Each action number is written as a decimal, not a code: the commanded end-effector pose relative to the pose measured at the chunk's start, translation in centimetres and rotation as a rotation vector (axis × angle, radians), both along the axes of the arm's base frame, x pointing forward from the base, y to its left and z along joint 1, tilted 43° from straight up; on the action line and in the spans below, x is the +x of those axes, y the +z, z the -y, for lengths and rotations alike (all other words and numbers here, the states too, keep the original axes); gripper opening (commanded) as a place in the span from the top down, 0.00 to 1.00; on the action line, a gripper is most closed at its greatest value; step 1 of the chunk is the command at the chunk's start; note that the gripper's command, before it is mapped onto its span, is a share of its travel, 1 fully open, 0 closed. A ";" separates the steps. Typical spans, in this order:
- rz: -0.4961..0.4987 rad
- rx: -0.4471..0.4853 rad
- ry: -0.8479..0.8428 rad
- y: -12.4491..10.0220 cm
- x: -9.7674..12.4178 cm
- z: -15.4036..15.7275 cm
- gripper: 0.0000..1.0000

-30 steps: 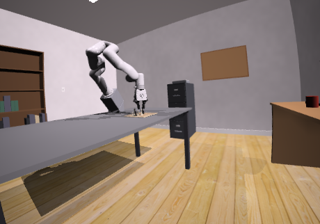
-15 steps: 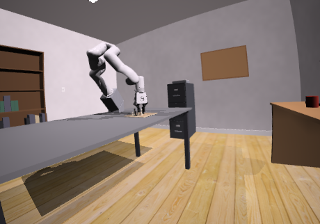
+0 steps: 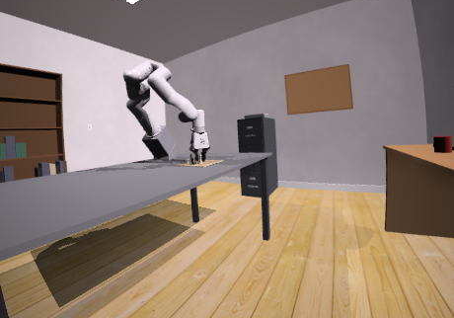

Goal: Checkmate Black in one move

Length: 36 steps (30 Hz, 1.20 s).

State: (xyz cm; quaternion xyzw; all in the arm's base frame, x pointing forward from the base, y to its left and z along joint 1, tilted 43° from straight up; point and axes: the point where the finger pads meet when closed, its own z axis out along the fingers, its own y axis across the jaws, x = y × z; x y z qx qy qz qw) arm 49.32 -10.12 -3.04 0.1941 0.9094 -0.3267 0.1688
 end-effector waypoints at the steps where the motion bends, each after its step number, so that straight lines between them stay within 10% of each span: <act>1: 0.002 0.001 0.002 0.1 0.1 -0.1 0.58; 27: 0.002 0.001 0.002 0.1 0.1 -0.1 0.58; 28: 0.002 0.001 0.002 0.1 0.1 -0.1 1.00; 36: 0.002 0.001 0.002 0.1 0.1 -0.1 1.00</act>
